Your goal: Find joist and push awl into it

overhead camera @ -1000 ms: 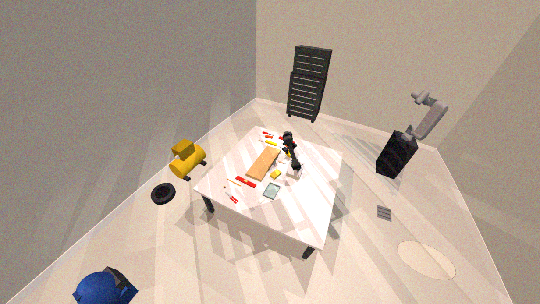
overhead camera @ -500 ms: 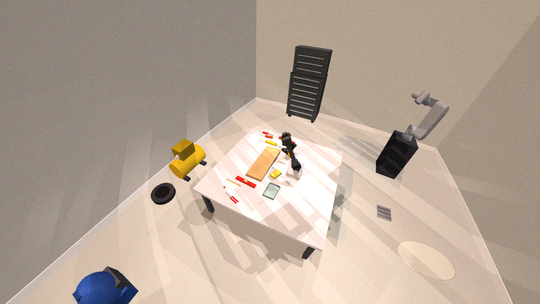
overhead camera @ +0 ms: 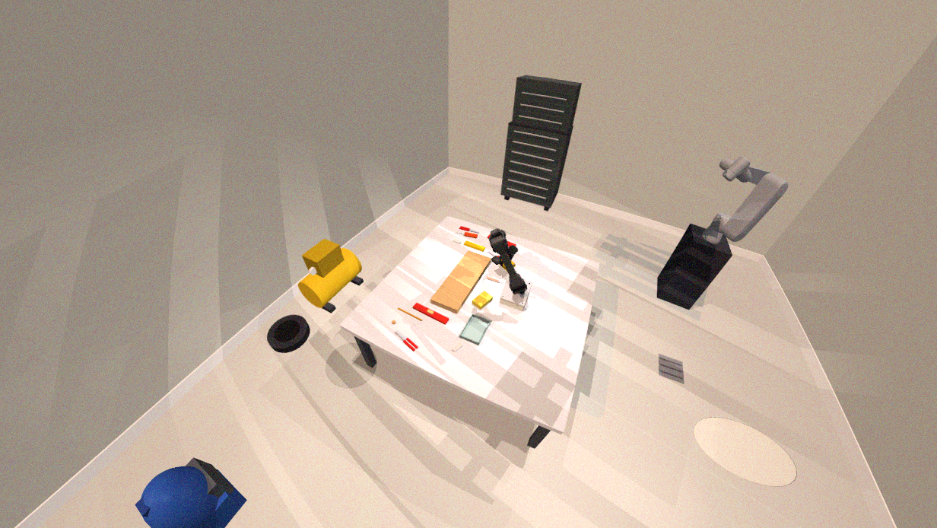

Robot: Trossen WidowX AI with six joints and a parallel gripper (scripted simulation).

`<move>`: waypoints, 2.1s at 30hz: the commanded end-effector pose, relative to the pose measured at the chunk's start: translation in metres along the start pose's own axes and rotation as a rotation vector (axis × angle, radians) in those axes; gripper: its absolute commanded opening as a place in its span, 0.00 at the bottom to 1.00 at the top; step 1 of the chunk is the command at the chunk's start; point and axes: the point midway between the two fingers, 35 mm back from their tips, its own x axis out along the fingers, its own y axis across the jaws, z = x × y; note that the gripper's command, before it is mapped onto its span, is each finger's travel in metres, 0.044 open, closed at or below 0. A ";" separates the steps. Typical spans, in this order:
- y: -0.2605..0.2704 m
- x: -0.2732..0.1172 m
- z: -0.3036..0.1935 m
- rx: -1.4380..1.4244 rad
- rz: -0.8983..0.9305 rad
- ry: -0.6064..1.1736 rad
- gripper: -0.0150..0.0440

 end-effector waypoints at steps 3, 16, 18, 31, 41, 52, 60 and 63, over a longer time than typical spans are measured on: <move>0.001 -0.002 0.000 0.007 -0.047 -0.007 0.25; 0.005 0.000 0.000 0.015 -0.145 0.003 0.25; 0.005 0.000 0.000 0.016 -0.162 0.004 0.25; 0.009 0.001 0.000 0.025 -0.276 0.002 0.25; 0.011 0.001 0.000 0.031 -0.349 -0.006 0.25; 0.013 0.003 0.000 0.039 -0.427 0.003 0.25; 0.015 0.004 -0.001 0.044 -0.491 0.005 0.25; 0.016 0.005 -0.001 0.046 -0.515 0.005 0.25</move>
